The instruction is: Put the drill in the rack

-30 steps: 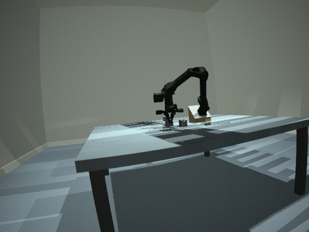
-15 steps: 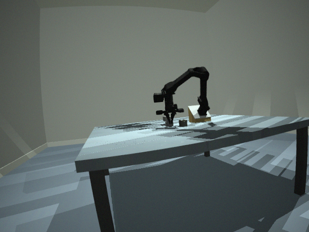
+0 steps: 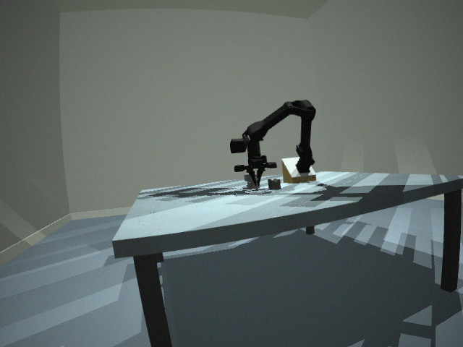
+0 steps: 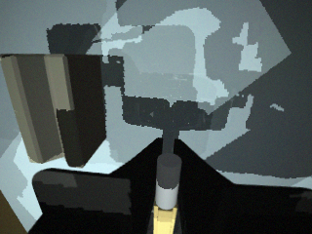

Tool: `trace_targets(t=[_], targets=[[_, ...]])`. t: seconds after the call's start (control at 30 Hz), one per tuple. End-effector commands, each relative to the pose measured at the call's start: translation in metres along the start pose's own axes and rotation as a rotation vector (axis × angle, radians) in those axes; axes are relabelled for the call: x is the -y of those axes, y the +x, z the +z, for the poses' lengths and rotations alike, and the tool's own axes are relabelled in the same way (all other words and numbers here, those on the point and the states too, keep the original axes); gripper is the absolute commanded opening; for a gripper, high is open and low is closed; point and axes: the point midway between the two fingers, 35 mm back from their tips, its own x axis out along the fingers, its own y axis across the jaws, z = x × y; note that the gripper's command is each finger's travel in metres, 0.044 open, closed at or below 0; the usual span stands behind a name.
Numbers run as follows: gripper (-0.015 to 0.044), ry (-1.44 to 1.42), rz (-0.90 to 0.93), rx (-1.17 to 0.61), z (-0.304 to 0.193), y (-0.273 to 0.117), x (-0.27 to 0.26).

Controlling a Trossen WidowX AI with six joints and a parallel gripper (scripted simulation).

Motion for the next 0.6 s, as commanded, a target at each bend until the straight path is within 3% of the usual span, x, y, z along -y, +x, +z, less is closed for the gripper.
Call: trace_targets(t=[0.0,0.23,0.57], targets=[[0.0,-0.002,-0.007,0.003,0.007,-0.003,0.0],[0.0,-0.003,-0.007,0.004,0.018,-0.004,0.001],[0.0263,0.001,0.001,0.0,0.011,-0.001,0.0]])
